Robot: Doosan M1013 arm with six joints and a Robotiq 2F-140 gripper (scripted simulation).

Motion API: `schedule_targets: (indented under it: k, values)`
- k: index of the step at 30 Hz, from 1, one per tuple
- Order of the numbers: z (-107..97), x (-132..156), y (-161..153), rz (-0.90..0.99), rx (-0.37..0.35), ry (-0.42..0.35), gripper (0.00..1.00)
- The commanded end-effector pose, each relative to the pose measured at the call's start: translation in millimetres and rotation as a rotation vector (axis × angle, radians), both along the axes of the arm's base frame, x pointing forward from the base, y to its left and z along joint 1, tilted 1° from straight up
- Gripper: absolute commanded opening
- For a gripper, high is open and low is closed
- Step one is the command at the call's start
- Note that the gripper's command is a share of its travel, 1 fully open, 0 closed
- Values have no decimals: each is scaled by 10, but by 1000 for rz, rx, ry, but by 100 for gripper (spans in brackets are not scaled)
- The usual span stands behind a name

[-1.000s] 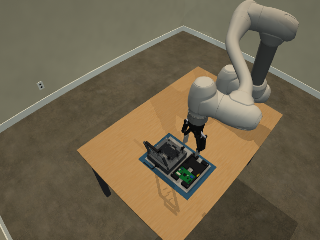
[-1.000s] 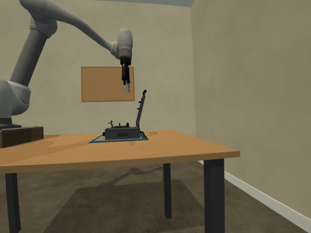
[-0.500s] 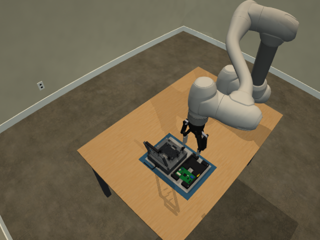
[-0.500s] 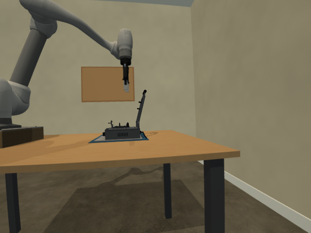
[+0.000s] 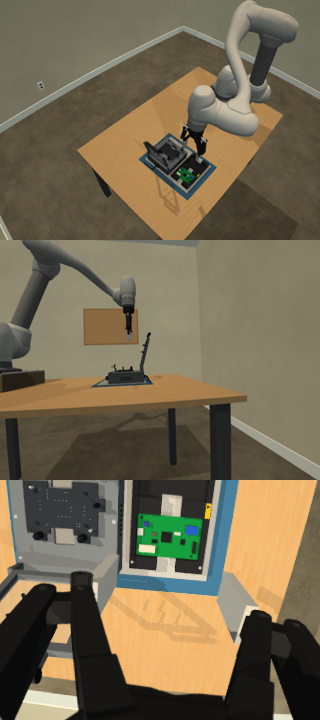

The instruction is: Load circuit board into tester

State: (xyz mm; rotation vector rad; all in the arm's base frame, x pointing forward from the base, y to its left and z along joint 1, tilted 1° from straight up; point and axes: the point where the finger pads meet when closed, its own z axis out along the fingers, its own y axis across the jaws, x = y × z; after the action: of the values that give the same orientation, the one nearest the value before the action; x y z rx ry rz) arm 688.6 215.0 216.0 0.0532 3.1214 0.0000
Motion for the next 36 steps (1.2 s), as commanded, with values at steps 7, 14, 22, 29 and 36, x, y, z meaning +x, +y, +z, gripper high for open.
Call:
schedule_targets:
  k: [7, 14, 22, 29, 36]
  values:
    - [-755, -103, 34, 0, 1, 3, 58]
    - [-1363, -186, 52, 0, 1, 3, 58]
    - [-1842, -251, 66, 0, 1, 3, 58]
    - [-2002, -273, 71, 0, 1, 3, 58]
    - [-2014, -274, 71, 0, 1, 3, 58]
